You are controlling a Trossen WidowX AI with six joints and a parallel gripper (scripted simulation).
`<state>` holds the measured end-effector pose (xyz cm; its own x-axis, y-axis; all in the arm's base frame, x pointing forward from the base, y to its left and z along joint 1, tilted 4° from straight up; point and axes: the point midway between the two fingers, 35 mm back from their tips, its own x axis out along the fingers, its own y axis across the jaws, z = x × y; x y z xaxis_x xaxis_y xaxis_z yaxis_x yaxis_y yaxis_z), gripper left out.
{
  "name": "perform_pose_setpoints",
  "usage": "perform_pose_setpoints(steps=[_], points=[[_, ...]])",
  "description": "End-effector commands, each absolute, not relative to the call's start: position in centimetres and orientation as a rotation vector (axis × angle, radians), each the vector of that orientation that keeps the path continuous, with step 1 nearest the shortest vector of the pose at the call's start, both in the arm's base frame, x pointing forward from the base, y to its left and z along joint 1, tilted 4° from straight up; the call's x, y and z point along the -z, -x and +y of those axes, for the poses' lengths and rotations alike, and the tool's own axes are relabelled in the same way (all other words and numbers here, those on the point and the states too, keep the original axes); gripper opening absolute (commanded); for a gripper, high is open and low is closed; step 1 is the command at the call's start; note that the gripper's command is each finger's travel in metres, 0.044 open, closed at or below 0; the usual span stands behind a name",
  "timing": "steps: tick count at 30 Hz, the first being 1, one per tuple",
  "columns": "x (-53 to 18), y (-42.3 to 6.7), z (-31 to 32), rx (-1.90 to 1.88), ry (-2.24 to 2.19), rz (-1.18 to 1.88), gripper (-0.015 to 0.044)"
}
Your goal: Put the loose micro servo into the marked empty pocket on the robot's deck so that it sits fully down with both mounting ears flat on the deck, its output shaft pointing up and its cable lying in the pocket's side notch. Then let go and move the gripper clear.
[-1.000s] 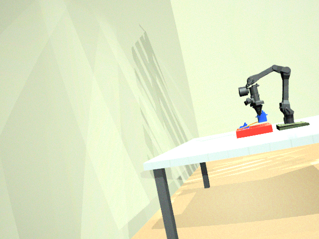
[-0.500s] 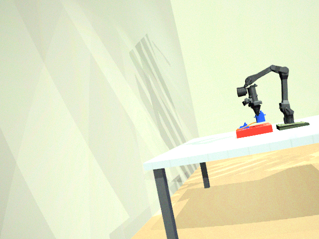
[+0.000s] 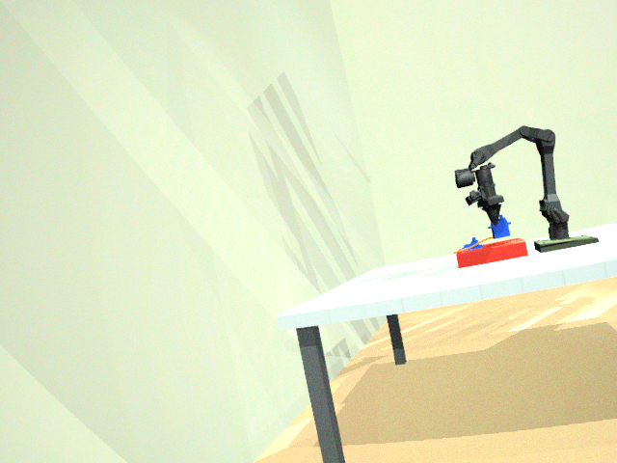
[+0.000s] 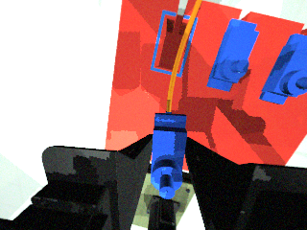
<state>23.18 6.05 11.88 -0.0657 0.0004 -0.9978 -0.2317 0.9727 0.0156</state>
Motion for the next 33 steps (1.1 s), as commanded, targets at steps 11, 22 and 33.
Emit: perform_pose_setpoints(steps=[11,22,33], points=[[-12.2,-23.4,7.9,-0.121,0.101,1.619,0.0000],[-12.2,-23.6,7.9,-0.045,0.029,1.622,0.0000],[-12.1,-27.7,8.1,-0.045,0.029,1.618,0.0000]])
